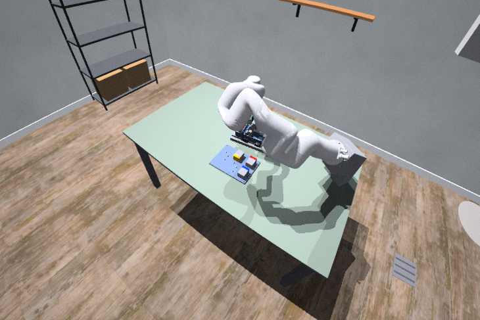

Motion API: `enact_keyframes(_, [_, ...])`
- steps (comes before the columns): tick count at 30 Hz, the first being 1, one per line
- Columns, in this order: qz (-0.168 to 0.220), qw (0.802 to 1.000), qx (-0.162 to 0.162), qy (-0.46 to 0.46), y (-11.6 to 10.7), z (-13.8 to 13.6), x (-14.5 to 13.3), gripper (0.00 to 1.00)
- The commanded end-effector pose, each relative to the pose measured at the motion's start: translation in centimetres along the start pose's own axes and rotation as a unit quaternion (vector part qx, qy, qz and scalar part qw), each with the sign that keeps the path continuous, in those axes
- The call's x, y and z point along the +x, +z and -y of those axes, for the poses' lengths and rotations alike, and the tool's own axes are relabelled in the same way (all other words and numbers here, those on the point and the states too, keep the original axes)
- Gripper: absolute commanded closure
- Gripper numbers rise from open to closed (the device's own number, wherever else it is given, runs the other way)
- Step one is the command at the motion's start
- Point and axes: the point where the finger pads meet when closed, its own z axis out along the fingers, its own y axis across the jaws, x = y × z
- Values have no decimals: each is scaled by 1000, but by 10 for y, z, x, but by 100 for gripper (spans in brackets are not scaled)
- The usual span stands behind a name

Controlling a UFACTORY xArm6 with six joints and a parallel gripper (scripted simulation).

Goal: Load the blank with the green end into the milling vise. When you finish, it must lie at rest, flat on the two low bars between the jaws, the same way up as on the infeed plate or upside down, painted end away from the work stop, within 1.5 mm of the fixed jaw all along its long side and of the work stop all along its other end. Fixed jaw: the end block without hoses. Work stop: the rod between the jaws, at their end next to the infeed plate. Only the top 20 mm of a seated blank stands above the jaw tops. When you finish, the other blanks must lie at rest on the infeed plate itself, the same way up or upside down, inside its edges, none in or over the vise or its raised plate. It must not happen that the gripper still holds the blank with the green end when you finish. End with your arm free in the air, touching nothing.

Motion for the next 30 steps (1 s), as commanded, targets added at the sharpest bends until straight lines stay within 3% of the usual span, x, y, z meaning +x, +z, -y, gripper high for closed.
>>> enact_keyframes(1, [-1,1000,1,0,-1,1,-2,100])
enact_keyframes(30, [-1,1000,1,0,-1,0,-5,100])
